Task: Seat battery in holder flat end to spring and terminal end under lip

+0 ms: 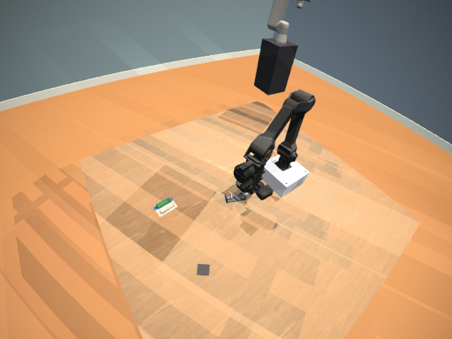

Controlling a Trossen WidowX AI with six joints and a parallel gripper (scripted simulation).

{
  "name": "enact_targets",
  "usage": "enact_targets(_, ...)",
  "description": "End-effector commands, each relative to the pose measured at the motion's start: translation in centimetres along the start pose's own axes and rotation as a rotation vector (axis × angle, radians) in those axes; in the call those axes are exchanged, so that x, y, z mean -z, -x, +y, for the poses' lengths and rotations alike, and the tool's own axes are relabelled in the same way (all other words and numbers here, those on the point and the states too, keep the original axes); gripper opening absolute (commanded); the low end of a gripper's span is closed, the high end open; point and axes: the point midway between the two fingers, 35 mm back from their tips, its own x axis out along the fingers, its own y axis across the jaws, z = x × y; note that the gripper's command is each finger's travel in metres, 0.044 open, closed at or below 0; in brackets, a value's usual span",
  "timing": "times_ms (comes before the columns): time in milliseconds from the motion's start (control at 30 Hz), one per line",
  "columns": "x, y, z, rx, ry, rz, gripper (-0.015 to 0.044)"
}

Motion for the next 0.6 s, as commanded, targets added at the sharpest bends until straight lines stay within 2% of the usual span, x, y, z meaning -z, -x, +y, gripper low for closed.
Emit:
enact_targets(0,-1.9,0.4,-2.2,0.001,-0.22,-0.002,0.0079)
enact_targets(133,-3.4,0.8,-4.4,0.003,-0.411,-0.006,0.0079)
enact_targets(367,-3.4,0.6,-4.4,-0.002,-0.419,0.003,0.0079)
enact_targets(567,-3.2,-0.7,-4.3,-0.015,-0.415,0.088,0.0079)
